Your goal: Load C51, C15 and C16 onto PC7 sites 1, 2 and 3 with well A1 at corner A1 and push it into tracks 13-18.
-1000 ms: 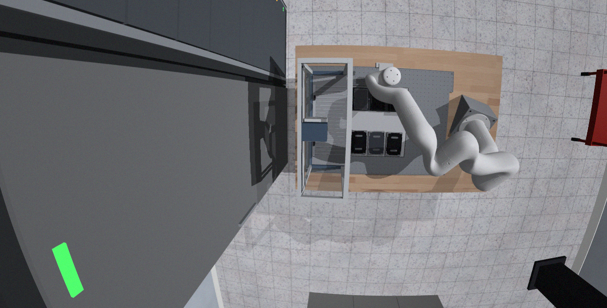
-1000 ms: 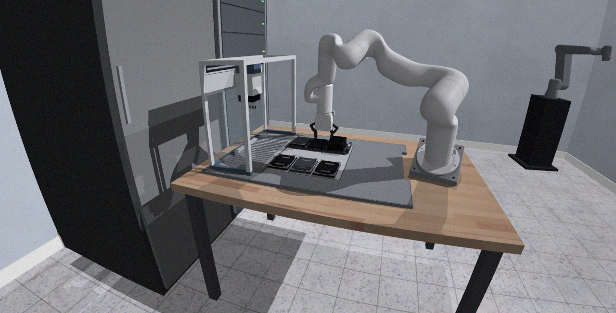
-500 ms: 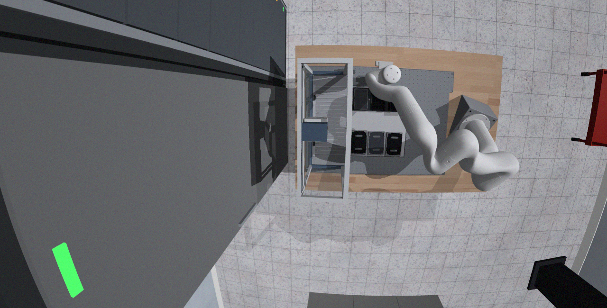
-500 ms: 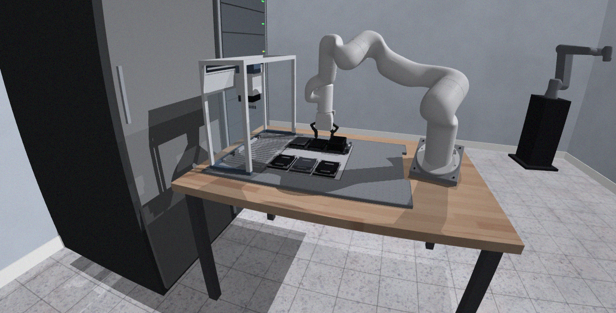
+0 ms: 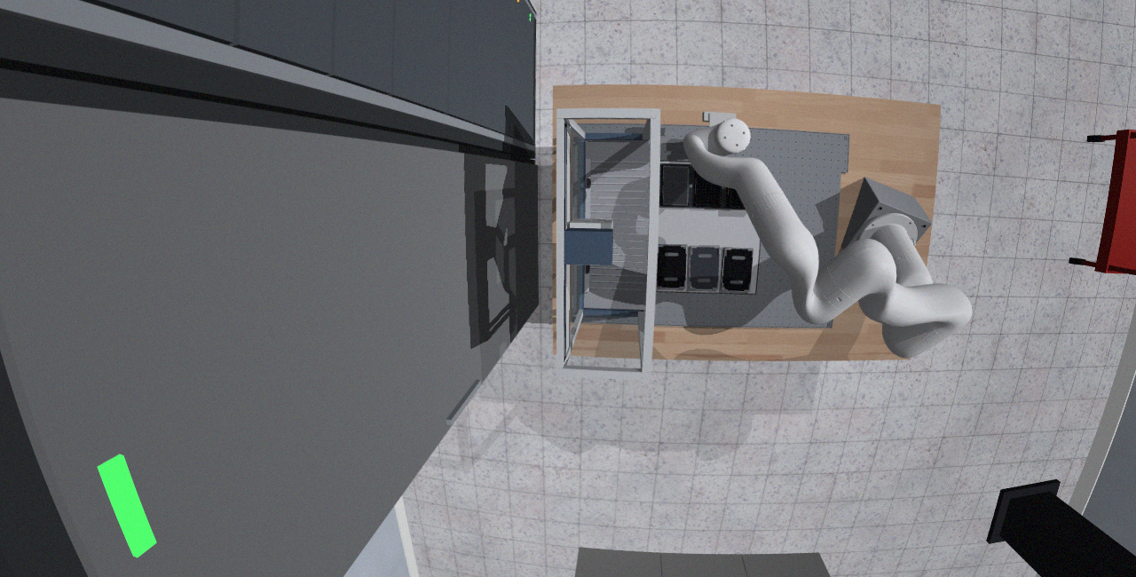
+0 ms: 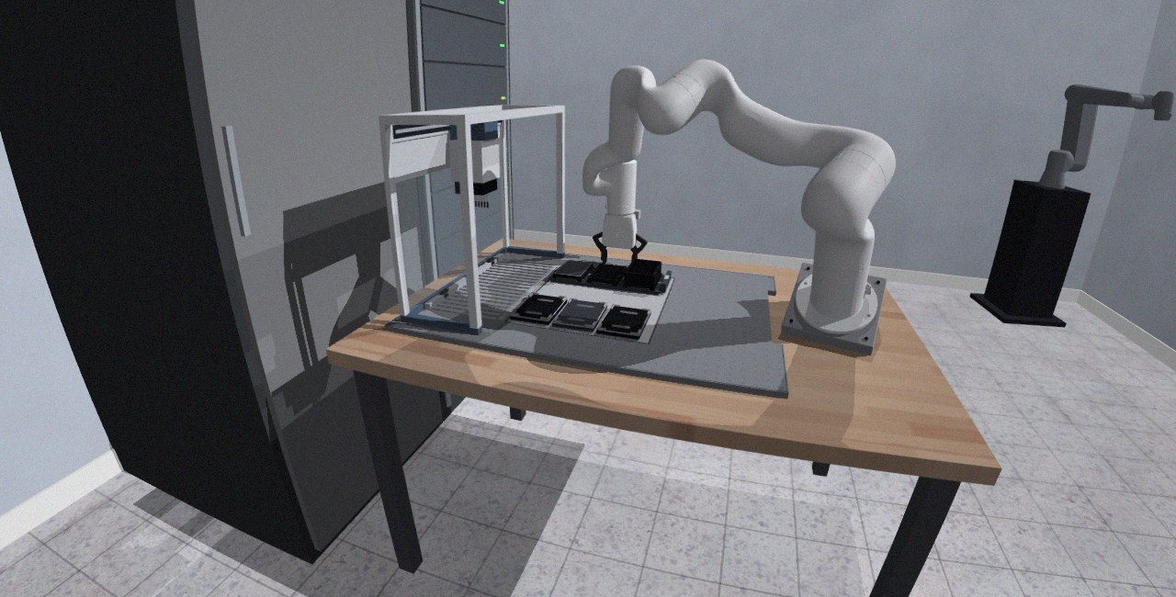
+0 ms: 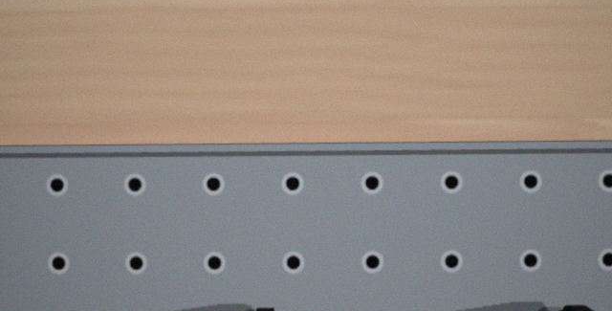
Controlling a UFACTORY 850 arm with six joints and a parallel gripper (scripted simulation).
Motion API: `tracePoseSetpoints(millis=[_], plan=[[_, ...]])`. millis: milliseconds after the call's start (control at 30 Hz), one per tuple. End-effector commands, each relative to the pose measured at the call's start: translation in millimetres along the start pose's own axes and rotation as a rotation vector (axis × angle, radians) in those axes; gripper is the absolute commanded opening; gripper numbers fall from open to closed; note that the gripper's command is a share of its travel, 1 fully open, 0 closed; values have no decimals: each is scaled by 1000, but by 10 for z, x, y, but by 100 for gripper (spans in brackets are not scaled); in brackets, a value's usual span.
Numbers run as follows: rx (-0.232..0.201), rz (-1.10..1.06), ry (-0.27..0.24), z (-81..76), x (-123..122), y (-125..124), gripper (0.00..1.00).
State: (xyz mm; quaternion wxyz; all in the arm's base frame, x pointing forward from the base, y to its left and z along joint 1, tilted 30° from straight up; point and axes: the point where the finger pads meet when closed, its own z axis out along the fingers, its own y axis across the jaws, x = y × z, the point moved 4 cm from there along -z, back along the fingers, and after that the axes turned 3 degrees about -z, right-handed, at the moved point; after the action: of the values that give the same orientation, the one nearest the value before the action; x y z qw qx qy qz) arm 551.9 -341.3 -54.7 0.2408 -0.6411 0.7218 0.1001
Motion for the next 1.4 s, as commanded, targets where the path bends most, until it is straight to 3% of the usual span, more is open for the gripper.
tracePoseSetpoints(millis=[0,1367], plan=[[2,0,1,-10,7,-8,100],[2,0,1,-610,7,-7,100]])
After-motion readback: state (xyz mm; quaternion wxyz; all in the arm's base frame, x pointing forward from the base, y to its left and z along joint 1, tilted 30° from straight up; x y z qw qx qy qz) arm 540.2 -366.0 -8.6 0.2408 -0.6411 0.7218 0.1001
